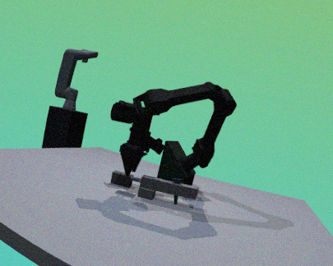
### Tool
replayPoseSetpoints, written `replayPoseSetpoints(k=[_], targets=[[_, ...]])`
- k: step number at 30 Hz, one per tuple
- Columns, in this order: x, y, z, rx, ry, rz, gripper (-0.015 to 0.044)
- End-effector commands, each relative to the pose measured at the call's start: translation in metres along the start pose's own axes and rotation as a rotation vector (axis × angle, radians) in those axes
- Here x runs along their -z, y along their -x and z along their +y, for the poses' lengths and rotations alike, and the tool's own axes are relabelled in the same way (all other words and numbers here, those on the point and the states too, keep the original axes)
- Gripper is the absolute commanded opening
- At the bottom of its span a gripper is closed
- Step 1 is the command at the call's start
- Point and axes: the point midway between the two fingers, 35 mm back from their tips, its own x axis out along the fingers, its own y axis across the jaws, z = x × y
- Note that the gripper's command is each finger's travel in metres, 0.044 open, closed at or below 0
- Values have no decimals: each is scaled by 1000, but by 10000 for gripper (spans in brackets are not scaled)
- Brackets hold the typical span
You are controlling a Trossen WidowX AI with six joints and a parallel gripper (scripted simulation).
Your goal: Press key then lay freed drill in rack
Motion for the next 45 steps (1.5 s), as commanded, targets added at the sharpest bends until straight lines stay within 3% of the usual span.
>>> replayPoseSetpoints(k=[1,31,45], targets=[[-2,-7,1,-6,-2,-1,440],[-14,-49,2,-5,-1,-4,440],[-13,-46,1,-8,6,2,72]])
